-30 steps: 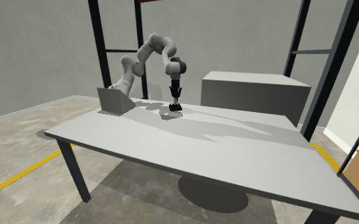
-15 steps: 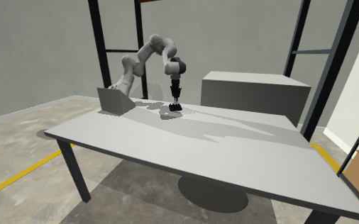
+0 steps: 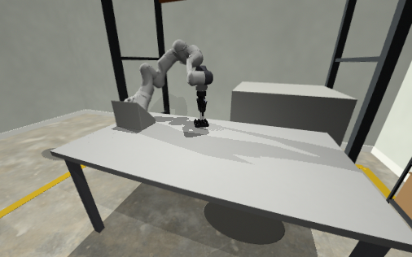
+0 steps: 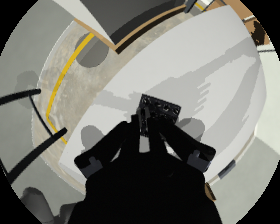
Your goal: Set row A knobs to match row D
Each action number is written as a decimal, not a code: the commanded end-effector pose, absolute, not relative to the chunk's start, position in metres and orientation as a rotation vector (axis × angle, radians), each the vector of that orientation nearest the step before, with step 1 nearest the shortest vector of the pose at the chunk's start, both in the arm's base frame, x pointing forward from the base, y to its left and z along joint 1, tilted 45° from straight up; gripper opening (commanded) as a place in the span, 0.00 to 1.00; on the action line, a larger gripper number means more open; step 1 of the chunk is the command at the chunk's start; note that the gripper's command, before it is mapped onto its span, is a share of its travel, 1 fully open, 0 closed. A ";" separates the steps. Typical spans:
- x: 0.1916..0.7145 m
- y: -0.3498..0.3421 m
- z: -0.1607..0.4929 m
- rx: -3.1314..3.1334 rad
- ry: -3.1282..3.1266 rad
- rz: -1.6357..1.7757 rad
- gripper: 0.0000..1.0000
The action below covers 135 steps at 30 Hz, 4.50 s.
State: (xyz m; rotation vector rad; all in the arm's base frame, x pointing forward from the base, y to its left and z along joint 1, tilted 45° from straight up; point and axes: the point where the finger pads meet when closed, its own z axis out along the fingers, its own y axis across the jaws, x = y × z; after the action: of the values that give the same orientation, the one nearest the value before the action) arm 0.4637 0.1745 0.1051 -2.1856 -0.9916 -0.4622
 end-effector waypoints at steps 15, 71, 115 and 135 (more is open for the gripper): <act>0.464 0.177 0.105 -2.292 -0.621 -0.297 0.05; 0.464 0.177 0.105 -2.314 -0.510 -0.252 0.12; 0.463 0.148 0.133 -2.267 -0.724 -0.338 0.12; 0.462 0.146 0.136 -2.153 -1.075 -0.479 0.12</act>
State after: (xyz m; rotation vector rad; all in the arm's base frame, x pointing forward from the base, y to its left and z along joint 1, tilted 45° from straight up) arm 0.4620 0.1475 0.1360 -2.2089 -0.9187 -0.4029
